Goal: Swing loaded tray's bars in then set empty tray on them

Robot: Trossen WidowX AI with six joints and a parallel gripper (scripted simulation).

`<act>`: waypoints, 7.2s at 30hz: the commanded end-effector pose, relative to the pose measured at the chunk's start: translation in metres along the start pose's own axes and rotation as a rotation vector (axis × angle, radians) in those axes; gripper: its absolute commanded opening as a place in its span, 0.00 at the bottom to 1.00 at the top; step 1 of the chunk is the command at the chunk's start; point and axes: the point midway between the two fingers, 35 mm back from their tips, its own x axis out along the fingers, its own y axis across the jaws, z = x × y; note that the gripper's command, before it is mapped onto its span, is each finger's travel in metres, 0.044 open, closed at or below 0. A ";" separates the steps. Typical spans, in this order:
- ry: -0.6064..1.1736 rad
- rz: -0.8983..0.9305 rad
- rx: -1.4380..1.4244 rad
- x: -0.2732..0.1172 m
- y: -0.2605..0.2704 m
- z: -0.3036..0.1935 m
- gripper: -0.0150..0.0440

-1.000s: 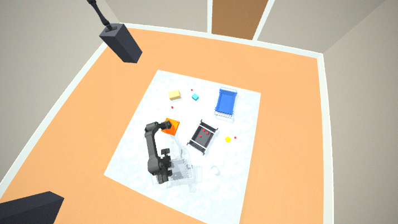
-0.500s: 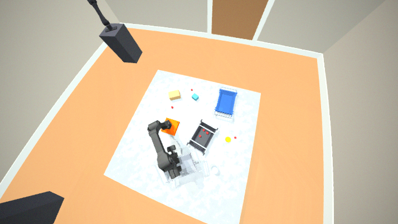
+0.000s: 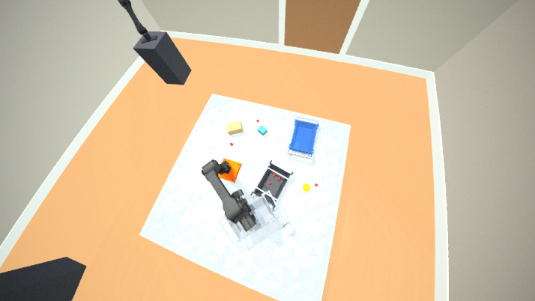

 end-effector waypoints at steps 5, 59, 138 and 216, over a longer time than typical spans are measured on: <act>0.005 0.015 -0.077 -0.004 -0.005 -0.030 0.25; 0.019 0.011 -0.540 -0.005 -0.092 -0.179 0.25; 0.019 0.012 -0.540 0.046 -0.092 -0.180 0.25; 0.019 0.010 -0.540 0.074 -0.109 -0.169 0.25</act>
